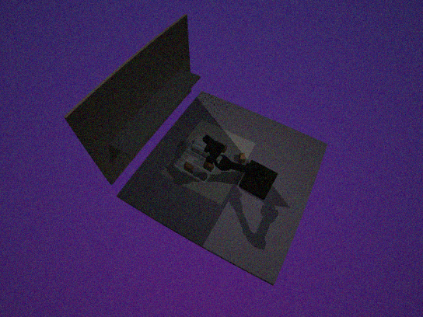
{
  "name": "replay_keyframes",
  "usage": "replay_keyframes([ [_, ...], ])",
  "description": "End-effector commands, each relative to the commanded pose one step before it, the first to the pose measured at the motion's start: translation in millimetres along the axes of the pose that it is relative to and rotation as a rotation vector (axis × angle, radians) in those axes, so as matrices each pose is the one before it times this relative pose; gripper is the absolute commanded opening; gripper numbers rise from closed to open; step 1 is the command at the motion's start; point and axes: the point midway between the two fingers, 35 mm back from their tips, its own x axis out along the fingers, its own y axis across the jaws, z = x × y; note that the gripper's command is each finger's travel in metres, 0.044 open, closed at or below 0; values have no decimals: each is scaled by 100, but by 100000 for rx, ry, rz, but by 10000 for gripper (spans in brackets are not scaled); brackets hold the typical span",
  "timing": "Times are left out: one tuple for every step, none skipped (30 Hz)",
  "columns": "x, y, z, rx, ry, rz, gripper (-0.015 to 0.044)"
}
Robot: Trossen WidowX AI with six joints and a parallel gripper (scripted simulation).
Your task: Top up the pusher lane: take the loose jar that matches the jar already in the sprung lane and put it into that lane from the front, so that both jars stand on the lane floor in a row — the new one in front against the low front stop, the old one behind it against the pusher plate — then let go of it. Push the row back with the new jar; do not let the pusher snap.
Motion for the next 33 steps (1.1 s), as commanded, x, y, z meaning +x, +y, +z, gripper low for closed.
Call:
replay_keyframes([
  [-93, 264, 967, -2314, -2685, 406, 0],
  [28, 0, 0, 0, 0, 0, 0],
  [28, 0, 0, 0, 0, 0, 0],
  [28, 0, 0, 0, 0, 0, 0],
  [28, 0, 0, 0, 0, 1, 0],
  [28, 0, 0, 0, 0, 1, 0],
  [28, 0, 0, 0, 0, 1, 0],
  [28, 0, 0, 0, 0, 1, 0],
  [28, 0, 0, 0, 0, 1, 0],
  [28, 0, 0, 0, 0, 1, 0],
  [28, 0, 0, 0, 0, 1, 0],
  [28, 0, 0, 0, 0, 1, 0],
  [27, 0, -4, 0, 0, 1, 0],
  [27, 0, -4, 0, 0, 1, 0],
  [27, 0, -4, 0, 0, 1, 0],
  [27, 0, -4, 0, 0, 1, 0],
  [27, 0, -4, 0, 0, 1, 0],
  [27, 0, -4, 0, 0, 1, 0],
  [27, 0, -4, 0, 0, 1, 0],
  [27, 0, -4, 0, 0, 1, 0],
  [27, 0, -4, 0, 0, 1, 0],
  [27, 0, -4, 0, 0, 1, 0],
  [27, 0, -4, 0, 0, 1, 0],
  [27, 0, -4, 0, 0, 1, 0],
  [27, 0, -4, 0, 0, 1, 0],
  [27, 0, -4, 0, 0, 1, 0],
  [27, 0, -4, 0, 0, 1, 0],
  [27, 0, -4, 0, 0, 1, 0],
  [27, 0, -4, 0, 0, 1, 0],
  [27, 0, -4, 0, 0, 1, 0],
  [27, 0, -4, 0, 0, 1, 0],
  [27, 0, -4, 0, 0, 1, 0],
  [27, 0, -4, 0, 0, 1, 0],
])
